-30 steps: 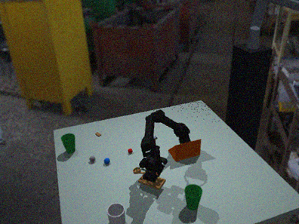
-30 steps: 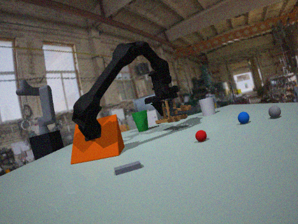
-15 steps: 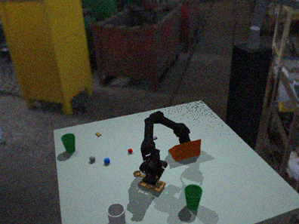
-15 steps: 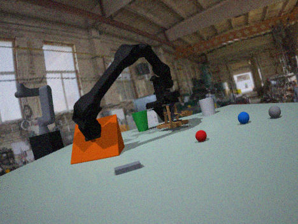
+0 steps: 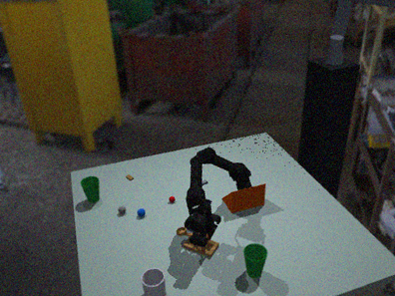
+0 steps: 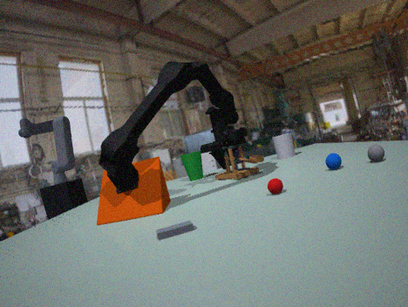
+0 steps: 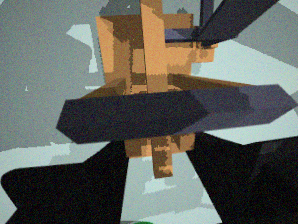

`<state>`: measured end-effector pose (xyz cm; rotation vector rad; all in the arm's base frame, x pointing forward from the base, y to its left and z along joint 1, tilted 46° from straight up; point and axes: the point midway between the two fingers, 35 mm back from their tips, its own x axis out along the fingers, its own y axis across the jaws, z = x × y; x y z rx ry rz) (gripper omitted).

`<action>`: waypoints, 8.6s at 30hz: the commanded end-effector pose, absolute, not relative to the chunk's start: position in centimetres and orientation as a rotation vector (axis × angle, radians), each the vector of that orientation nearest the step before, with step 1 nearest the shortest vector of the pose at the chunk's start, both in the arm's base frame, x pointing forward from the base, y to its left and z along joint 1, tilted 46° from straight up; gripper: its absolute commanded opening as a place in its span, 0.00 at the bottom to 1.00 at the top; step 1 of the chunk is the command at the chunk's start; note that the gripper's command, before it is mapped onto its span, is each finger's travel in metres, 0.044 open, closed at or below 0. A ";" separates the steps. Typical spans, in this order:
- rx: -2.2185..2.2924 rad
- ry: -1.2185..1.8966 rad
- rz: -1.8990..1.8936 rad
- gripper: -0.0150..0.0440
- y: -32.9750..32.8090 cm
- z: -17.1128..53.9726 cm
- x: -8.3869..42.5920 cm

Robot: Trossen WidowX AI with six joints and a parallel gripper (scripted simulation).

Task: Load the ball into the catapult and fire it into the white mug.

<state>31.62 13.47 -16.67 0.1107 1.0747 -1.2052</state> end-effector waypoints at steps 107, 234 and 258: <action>-1.857 1.752 0.968 1.00 20.1 -10.1 31.7; -1.598 1.787 0.556 0.25 17.0 -13.9 34.0; -1.599 1.787 0.554 0.25 14.5 -16.6 34.0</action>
